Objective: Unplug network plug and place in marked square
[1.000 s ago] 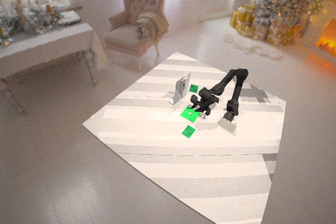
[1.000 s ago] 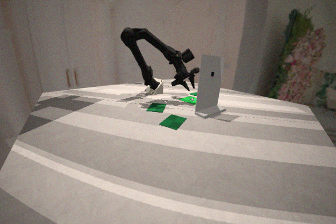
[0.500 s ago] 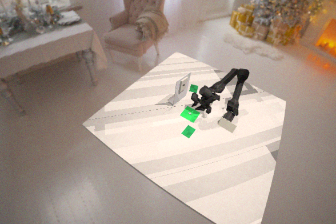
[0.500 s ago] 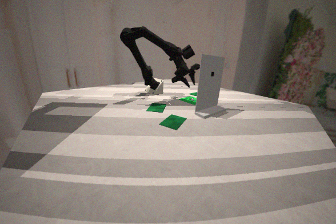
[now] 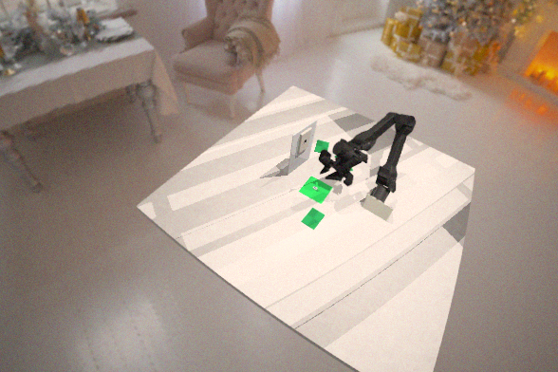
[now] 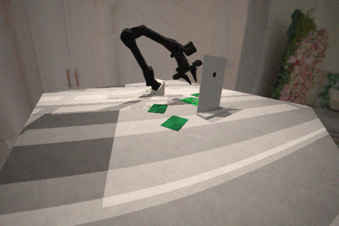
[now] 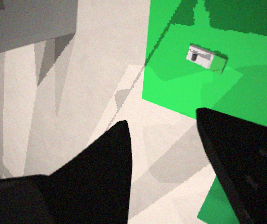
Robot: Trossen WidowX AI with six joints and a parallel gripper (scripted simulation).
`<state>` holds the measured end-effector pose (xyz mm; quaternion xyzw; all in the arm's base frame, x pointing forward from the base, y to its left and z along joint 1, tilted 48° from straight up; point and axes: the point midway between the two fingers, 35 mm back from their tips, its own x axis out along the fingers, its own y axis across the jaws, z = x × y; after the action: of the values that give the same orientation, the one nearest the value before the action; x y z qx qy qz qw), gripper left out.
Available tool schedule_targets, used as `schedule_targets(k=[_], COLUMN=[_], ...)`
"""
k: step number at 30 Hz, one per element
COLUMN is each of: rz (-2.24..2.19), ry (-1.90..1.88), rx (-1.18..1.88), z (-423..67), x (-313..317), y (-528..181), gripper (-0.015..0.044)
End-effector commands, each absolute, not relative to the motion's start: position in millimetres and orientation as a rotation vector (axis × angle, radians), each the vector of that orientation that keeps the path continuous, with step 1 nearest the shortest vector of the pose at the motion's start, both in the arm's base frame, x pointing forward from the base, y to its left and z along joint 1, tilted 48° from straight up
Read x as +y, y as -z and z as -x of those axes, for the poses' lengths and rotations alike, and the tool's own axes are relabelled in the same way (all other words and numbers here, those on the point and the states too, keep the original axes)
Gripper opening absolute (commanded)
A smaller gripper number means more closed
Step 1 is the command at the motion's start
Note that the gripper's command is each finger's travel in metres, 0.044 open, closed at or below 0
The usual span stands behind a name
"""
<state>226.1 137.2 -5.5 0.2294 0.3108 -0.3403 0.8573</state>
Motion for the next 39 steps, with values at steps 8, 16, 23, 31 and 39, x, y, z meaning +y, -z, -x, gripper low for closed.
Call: schedule_targets(k=[8,16,23,31,39], rz=[-0.492,-0.483,-0.485,-0.488,-0.490], ry=[0.712,0.713,0.712,0.712,0.712], rx=[0.641,0.652,0.651,0.650,0.647], z=[-224.0,-224.8,-225.2,-224.2,-221.8], x=[148.6,160.1,176.0,193.2,209.0], y=[-10.4,-15.0,-27.8,-43.3,-59.8], gripper=[0.0156,0.0156,0.0156,0.0156,0.0156])
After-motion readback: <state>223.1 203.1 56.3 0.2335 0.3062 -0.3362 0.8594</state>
